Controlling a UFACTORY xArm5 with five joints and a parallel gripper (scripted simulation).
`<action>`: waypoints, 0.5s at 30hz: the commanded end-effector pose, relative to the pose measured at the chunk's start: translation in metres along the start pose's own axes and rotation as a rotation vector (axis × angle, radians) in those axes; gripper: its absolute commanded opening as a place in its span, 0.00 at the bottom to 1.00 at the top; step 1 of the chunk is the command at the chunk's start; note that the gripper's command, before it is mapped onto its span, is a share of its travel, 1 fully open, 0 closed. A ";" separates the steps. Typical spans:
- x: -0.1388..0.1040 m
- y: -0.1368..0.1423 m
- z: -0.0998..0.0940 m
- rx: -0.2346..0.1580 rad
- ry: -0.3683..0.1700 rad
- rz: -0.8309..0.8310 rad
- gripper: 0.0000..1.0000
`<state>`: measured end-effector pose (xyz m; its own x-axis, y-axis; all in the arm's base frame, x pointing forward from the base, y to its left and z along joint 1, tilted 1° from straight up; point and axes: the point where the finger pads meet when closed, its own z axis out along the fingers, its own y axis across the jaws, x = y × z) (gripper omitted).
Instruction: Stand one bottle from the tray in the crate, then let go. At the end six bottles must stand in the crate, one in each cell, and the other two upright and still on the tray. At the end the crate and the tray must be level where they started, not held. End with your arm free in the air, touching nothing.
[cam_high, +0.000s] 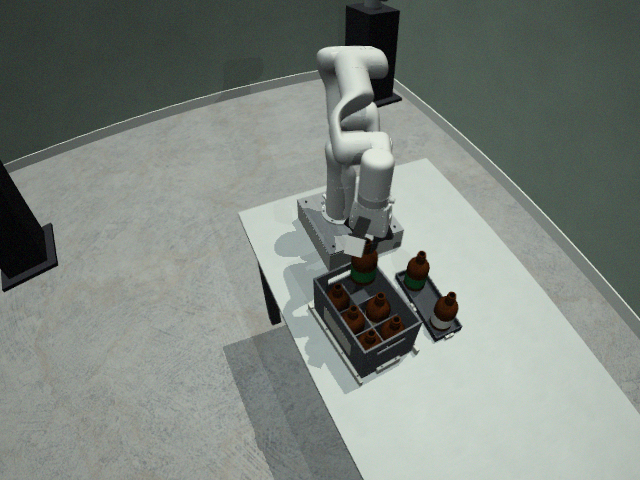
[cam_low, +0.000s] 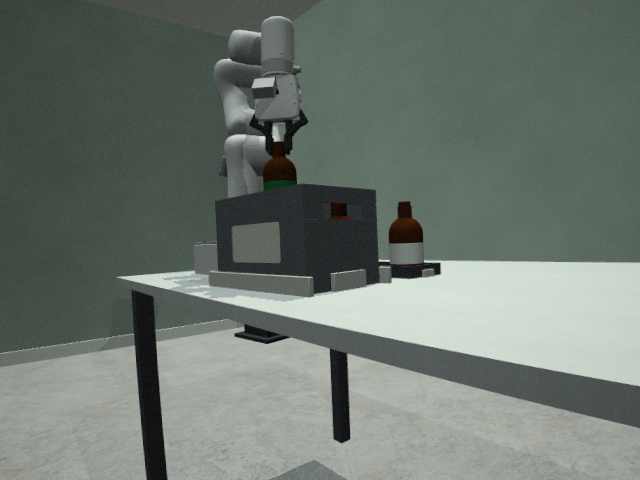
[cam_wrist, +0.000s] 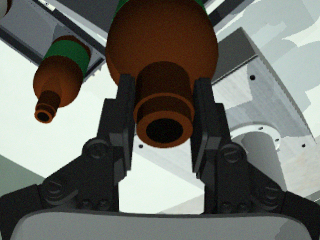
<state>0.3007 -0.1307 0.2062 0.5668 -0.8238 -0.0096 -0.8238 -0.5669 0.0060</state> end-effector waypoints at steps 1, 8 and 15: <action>0.001 -0.001 -0.001 0.002 0.003 0.000 0.00; 0.001 -0.001 -0.001 0.002 0.003 0.000 0.00; 0.001 0.000 0.000 0.002 0.003 0.000 0.00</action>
<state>0.3007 -0.1307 0.2052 0.5668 -0.8238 -0.0095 -0.8238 -0.5669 0.0060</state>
